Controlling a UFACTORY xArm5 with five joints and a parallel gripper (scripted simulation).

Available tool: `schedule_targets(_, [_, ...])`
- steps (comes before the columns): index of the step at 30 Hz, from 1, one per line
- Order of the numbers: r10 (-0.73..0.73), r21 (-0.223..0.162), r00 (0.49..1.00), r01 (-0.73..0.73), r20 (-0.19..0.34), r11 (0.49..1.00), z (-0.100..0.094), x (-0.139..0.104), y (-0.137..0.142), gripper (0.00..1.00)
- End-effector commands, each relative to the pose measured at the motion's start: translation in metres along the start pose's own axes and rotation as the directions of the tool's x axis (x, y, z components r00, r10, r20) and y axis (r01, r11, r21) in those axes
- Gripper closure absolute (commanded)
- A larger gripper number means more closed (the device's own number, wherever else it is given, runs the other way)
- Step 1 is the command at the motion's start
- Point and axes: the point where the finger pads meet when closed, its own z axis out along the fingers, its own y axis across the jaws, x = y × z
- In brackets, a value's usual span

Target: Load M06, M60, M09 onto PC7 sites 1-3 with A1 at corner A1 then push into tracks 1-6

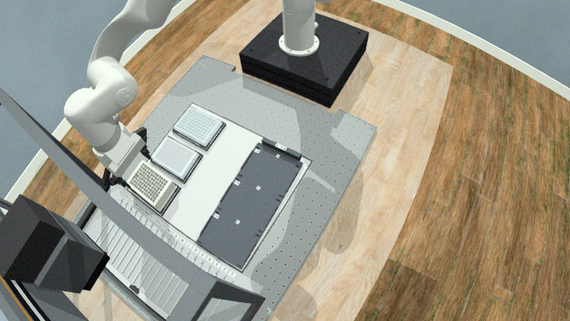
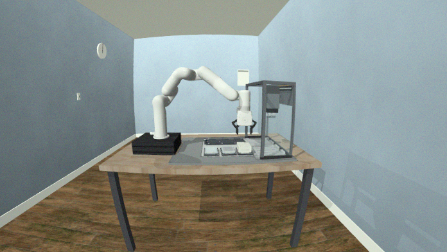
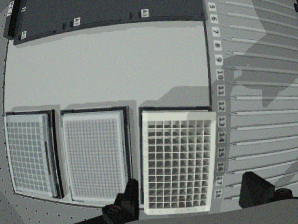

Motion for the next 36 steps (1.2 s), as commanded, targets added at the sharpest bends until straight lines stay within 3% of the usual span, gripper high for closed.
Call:
schedule_targets(1, [0.0,-0.005,1.0,0.0,-0.005,1.0,0.006,0.0,0.001,0.0])
schedule_targets(23, [0.0,-0.005,1.0,0.0,-0.005,1.0,0.039,0.0,0.001,0.0])
schedule_targets(36, [0.0,-0.005,1.0,0.0,-0.005,1.0,0.039,0.0,0.001,0.0])
